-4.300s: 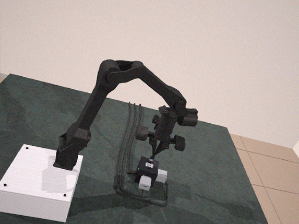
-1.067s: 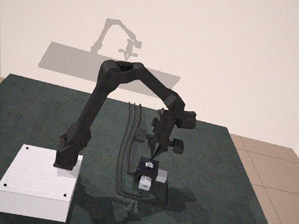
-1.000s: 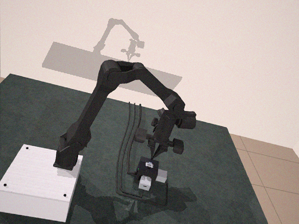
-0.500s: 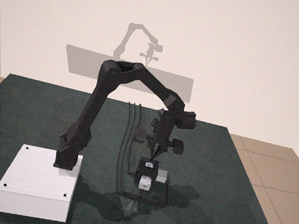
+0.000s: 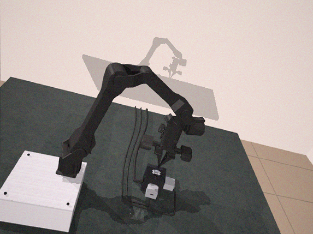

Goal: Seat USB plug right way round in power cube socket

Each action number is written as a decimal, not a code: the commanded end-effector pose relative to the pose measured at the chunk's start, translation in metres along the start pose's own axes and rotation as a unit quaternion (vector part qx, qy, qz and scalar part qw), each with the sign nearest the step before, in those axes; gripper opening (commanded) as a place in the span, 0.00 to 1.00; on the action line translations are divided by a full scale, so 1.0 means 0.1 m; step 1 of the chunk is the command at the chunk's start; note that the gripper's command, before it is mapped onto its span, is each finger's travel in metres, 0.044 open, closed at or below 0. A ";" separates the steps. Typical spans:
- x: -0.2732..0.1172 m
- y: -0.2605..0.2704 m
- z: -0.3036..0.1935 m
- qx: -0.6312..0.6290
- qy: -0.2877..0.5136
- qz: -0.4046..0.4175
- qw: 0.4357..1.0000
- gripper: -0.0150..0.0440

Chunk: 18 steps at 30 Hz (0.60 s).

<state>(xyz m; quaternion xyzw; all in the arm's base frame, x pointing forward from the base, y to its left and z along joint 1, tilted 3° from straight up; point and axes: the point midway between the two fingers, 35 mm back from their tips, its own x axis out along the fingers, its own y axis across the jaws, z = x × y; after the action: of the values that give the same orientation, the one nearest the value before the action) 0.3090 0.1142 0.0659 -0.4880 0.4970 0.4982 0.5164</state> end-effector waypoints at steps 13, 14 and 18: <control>0.02 -0.01 0.00 0.002 0.002 -0.002 1.000 0.25; 0.03 -0.01 0.00 0.002 0.002 -0.002 1.000 0.25; 0.03 -0.01 0.00 0.002 0.002 -0.002 1.000 0.25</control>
<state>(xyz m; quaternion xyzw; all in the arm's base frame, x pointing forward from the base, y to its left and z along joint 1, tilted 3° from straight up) 0.3090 0.1143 0.0638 -0.4880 0.4970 0.4982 0.5164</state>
